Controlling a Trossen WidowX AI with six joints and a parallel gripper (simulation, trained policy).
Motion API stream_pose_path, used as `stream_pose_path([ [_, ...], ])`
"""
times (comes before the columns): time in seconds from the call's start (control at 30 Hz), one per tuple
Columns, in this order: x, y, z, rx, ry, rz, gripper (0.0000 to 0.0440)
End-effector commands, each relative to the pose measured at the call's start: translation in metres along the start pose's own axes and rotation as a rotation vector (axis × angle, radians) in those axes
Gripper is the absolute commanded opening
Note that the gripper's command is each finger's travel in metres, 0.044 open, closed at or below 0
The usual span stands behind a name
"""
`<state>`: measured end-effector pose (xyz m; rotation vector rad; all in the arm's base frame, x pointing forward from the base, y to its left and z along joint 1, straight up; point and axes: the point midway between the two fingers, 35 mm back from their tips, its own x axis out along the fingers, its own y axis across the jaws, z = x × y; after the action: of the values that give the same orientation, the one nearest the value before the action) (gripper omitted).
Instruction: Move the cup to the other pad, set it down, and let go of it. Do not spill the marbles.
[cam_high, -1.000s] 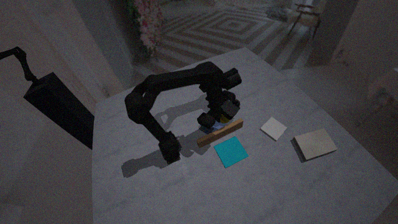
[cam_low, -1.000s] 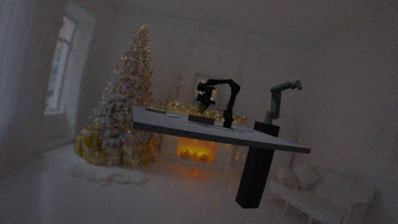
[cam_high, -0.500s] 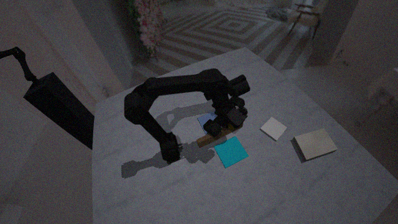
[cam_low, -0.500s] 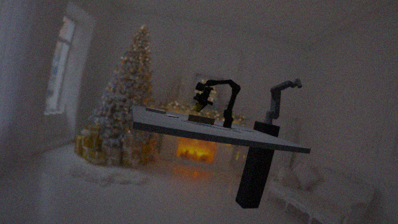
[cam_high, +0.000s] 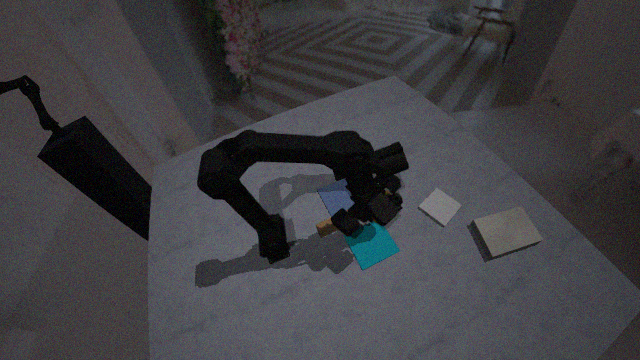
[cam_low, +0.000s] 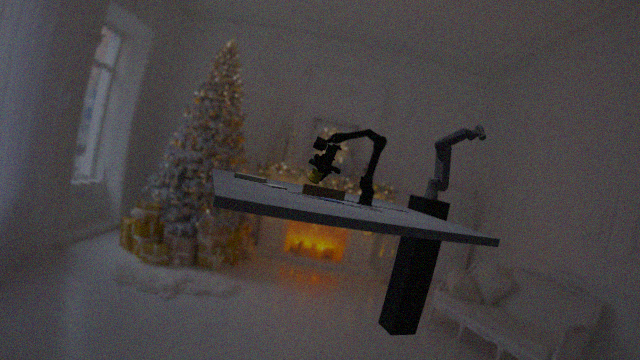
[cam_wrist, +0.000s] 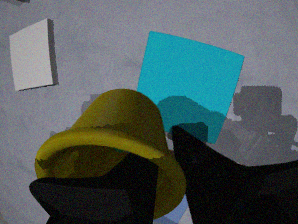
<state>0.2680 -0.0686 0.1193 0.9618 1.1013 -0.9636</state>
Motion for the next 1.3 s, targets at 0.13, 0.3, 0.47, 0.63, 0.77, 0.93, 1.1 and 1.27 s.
stream_pose_path([
  [0.13,0.016,-0.013,0.007,0.025,-0.01,-0.013,0.0001],
  [0.3,0.027,-0.023,0.008,0.042,-0.011,-0.025,0.001],
  [0.47,0.037,-0.033,0.007,0.058,-0.008,-0.041,0.0029],
  [0.63,0.046,-0.041,0.008,0.07,-0.014,-0.042,0.005],
  [0.77,0.05,-0.043,0.01,0.082,-0.024,-0.031,0.009],
  [0.93,0.044,-0.037,0.017,0.105,-0.043,0.026,0.0157],
  [1.1,0.038,-0.039,0.019,0.113,-0.049,0.055,0.0167],
  [1.27,0.031,-0.042,0.019,0.121,-0.047,0.08,0.0184],
])
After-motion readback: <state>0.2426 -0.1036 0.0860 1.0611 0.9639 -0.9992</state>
